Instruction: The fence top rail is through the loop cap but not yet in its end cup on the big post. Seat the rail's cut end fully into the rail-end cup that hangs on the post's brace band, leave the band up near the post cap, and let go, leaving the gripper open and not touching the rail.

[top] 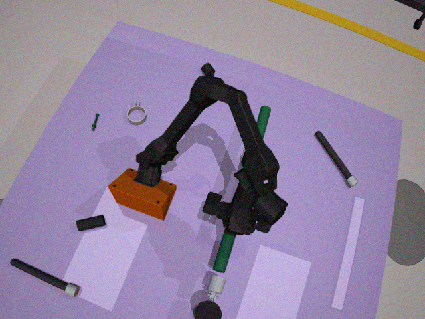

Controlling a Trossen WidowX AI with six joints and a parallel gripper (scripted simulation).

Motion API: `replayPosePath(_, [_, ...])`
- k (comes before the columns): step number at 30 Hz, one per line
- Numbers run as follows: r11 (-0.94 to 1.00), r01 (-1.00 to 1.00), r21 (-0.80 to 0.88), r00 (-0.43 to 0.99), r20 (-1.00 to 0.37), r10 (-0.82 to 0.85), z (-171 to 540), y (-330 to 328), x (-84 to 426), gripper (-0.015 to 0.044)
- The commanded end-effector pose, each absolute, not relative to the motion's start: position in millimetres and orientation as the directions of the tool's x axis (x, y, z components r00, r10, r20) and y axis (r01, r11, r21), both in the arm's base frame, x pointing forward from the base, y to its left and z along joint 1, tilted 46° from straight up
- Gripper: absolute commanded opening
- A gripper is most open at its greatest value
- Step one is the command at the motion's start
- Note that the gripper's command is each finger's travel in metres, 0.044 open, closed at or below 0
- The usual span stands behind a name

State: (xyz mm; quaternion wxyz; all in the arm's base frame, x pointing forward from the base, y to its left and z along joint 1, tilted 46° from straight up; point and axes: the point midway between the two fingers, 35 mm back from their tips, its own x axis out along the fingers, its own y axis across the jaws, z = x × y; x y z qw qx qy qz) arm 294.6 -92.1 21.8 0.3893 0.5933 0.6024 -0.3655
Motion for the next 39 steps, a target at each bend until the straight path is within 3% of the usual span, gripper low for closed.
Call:
replayPosePath(1, [0.028, 0.999, 0.029, 0.014, -0.904, 0.427, 24.2, -96.1, 297.2, 0.0])
replayPosePath(39, [0.036, 0.999, 0.022, 0.005, -0.902, 0.432, 16.4, -112.2, 300.6, 0.0])
